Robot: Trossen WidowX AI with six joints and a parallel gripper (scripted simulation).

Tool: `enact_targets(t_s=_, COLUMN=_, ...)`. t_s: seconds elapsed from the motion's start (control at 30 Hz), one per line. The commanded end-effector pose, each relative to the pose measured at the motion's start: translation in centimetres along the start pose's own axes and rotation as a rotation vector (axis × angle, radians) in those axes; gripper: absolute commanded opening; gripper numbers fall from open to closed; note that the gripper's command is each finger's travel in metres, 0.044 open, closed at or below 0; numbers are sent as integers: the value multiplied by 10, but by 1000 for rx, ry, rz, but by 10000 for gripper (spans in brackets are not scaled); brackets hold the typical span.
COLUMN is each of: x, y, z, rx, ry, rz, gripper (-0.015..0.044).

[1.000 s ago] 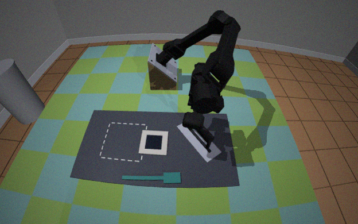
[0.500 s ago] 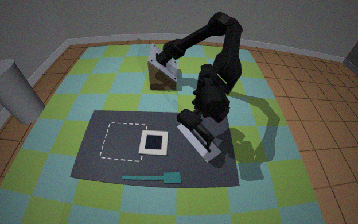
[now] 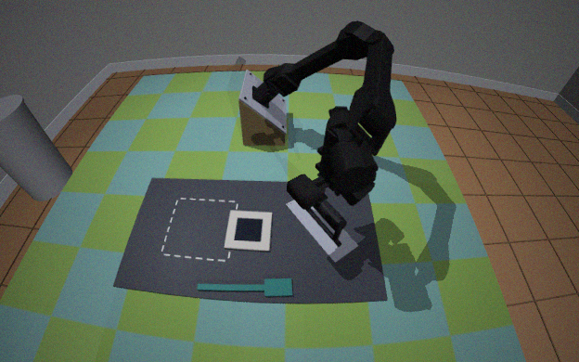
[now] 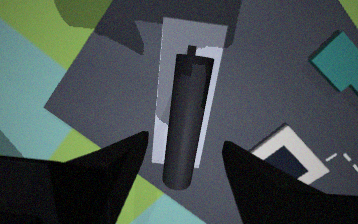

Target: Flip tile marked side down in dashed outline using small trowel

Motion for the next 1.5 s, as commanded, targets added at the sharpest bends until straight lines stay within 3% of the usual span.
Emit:
enact_targets(t_s=0.0, x=-6, y=0, z=0, rx=-7, ry=2, rz=-1, gripper=270)
enact_targets(t_s=0.77, x=-41, y=0, z=1, rx=-7, ry=0, rz=-3, gripper=270)
enact_targets(t_s=0.93, x=-41, y=0, z=1, rx=-7, ry=0, rz=-3, gripper=139)
enact_targets(t_s=1.47, x=-41, y=0, z=1, rx=-7, ry=0, rz=-3, gripper=130)
Point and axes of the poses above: the point midway between the two fingers, 35 mm back from their tips, its own x axis back along the fingers, its own y axis across the jaws, z = x × y, the point moved 5 cm from there along x, back along the fingers, and after that the axes turned 9 degrees about -x, right-handed, at the moved point
